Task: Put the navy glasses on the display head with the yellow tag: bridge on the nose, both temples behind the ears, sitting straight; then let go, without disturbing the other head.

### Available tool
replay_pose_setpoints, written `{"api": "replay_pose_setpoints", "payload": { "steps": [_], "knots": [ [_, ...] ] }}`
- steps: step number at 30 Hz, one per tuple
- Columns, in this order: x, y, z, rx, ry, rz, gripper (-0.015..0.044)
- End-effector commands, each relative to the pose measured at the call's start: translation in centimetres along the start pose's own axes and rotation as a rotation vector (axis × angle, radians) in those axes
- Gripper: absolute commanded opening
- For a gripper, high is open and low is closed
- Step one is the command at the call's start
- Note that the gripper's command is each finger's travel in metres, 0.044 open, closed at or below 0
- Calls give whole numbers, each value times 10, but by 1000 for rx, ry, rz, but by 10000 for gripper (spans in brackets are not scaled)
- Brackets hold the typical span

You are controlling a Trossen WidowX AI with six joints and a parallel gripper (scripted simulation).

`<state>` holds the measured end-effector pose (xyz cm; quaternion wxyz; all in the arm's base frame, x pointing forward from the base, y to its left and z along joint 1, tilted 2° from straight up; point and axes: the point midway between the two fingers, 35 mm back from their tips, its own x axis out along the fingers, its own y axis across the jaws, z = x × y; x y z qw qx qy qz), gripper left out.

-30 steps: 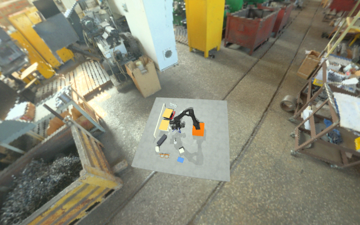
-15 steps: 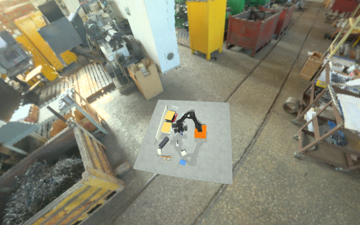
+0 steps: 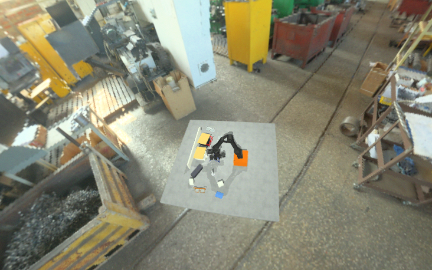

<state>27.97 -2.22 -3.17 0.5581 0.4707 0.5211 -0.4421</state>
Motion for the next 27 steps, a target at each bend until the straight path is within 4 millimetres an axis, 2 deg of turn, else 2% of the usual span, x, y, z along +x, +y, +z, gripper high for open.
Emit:
{"api": "replay_pose_setpoints", "payload": {
  "steps": [1, 3, 21, 27],
  "knots": [
    [1, 1, 1, -1, -4, -5, 120],
    [1, 2, 1, -1, -4, -5, 120],
    [0, 1, 0, -1, 0, 1, 0],
    [-3, 2, 0, -1, 0, 1, 0]
  ]
}}
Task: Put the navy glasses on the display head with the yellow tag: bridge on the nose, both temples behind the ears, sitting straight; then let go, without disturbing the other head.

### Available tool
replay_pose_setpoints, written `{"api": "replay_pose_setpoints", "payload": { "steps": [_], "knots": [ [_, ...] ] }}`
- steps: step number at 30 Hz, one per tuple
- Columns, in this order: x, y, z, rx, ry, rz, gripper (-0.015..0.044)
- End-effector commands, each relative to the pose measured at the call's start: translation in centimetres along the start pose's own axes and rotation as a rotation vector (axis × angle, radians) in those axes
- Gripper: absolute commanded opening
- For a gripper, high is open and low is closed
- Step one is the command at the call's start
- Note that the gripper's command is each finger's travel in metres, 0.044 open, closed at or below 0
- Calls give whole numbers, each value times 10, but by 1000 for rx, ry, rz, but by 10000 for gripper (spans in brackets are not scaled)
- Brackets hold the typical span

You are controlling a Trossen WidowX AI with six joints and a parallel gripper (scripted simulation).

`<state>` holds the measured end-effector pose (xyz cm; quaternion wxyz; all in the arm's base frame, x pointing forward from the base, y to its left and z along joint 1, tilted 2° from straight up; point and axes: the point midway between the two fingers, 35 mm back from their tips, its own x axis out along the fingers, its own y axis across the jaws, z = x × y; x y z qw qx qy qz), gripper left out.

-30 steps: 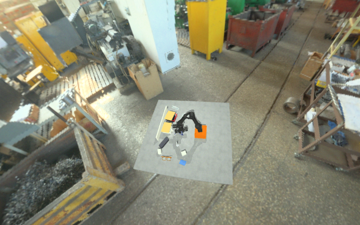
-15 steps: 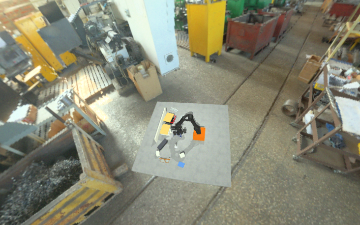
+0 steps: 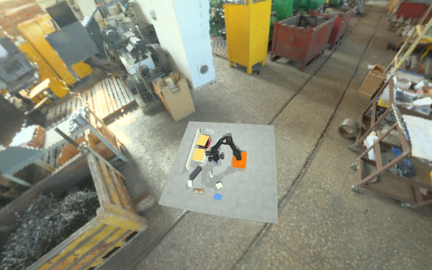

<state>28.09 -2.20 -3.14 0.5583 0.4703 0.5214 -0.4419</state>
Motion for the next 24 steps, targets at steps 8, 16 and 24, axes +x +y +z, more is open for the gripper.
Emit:
{"api": "replay_pose_setpoints", "payload": {
  "steps": [8, 16, 24],
  "knots": [
    [-50, 5, 1, 0, -3, -1, 0],
    [-99, 7, 1, 0, -5, -3, 0],
    [-102, 13, -10, -39, -3, -3, 0]
  ]
}}
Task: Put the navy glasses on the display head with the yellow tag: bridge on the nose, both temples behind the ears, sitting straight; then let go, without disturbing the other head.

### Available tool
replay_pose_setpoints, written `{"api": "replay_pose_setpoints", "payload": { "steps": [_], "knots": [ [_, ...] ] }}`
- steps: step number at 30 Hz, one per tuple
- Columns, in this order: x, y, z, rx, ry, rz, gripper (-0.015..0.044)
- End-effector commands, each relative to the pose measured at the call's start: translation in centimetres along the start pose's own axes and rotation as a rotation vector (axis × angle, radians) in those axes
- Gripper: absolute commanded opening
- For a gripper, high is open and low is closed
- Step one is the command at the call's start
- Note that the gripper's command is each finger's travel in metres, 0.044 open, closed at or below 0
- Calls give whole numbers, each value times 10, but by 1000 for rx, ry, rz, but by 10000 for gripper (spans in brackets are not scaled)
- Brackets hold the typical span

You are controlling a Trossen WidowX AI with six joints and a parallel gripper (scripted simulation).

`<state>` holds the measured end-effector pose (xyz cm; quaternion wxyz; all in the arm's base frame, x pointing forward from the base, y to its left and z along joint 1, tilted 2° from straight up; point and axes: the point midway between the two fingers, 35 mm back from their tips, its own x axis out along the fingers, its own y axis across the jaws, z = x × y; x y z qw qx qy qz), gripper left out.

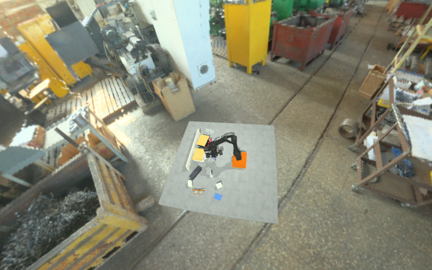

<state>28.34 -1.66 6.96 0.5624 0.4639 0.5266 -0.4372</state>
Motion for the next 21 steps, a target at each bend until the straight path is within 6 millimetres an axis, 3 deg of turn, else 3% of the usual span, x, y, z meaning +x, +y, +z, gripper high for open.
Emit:
{"api": "replay_pose_setpoints", "payload": {
  "steps": [1, 21],
  "knots": [
    [-1, 5, -10, -32, -3, -1, 0],
    [-1, 29, -111, -313, 7, 1, 0]
  ]
}}
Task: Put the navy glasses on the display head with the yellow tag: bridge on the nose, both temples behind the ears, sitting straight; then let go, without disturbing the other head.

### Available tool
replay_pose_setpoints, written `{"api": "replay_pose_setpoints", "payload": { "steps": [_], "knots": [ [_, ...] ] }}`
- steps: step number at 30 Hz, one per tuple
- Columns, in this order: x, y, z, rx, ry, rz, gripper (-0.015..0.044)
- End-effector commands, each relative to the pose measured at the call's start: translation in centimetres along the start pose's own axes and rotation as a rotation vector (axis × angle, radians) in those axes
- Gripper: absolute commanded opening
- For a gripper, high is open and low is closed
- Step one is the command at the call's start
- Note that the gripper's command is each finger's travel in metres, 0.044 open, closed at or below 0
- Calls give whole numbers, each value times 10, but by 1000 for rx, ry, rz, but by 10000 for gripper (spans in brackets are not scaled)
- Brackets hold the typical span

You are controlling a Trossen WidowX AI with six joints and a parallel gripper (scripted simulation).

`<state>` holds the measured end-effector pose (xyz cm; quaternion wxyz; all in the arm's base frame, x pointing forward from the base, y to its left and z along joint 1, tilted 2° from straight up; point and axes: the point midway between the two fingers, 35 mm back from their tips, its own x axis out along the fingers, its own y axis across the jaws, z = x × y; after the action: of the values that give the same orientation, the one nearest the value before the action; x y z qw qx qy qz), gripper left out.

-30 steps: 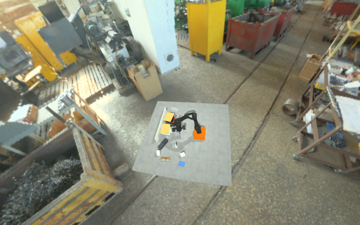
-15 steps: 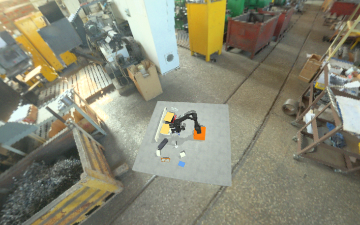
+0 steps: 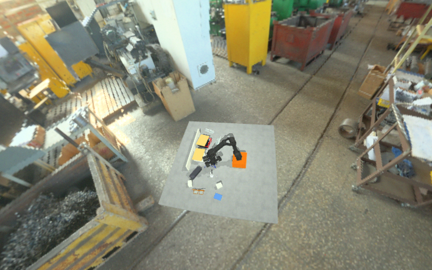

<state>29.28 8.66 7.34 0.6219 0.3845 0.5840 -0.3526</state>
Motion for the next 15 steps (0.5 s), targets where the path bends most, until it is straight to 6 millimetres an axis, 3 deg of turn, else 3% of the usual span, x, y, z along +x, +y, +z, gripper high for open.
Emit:
{"api": "replay_pose_setpoints", "payload": {
  "steps": [1, 12, 15],
  "knots": [
    [2, 6, -16, -42, -3, -10, 0],
    [2, 19, -75, -196, 3, -7, 0],
    [2, 20, -83, -216, 3, -7, 0]
  ]
}}
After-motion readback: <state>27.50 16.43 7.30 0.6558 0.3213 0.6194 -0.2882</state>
